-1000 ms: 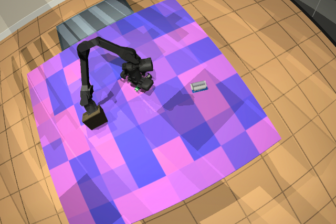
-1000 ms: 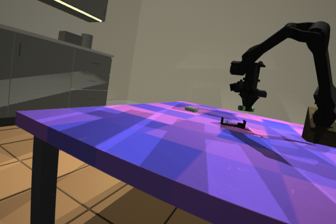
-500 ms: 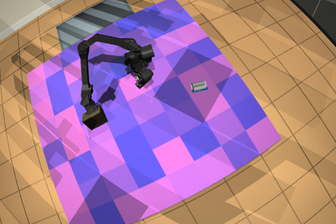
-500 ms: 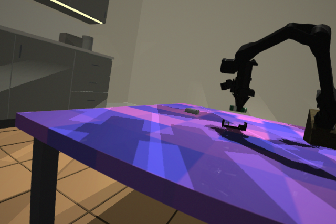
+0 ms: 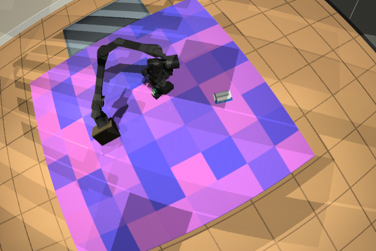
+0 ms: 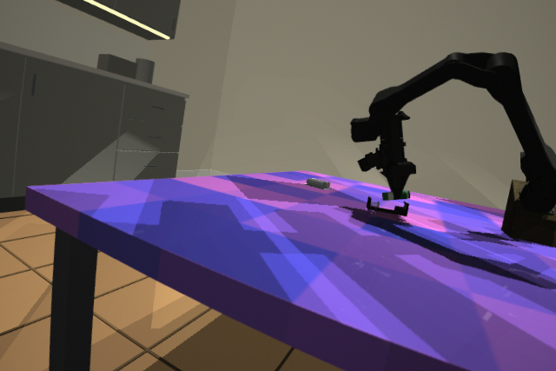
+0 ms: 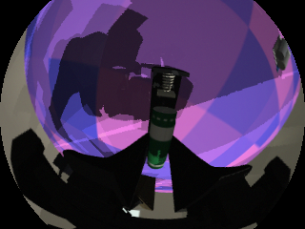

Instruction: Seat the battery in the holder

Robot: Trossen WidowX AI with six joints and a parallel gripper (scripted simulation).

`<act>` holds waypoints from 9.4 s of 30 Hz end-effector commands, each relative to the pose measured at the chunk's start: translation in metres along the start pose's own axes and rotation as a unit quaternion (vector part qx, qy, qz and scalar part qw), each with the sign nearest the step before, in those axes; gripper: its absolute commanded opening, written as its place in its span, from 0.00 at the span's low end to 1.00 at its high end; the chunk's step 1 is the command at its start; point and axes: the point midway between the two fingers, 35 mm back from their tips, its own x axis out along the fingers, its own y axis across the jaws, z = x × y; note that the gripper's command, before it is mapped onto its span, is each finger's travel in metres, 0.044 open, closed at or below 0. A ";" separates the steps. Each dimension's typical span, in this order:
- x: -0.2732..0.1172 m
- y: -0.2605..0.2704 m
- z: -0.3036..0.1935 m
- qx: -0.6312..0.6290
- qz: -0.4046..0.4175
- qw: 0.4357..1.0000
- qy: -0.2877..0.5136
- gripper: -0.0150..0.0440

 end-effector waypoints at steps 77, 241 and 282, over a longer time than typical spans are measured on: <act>0.010 0.000 0.030 -0.006 0.001 0.991 0.132 0.38; 0.029 0.001 0.009 0.004 -0.025 0.993 -0.115 0.38; -0.056 -0.005 -0.014 0.003 -0.028 0.993 -0.115 1.00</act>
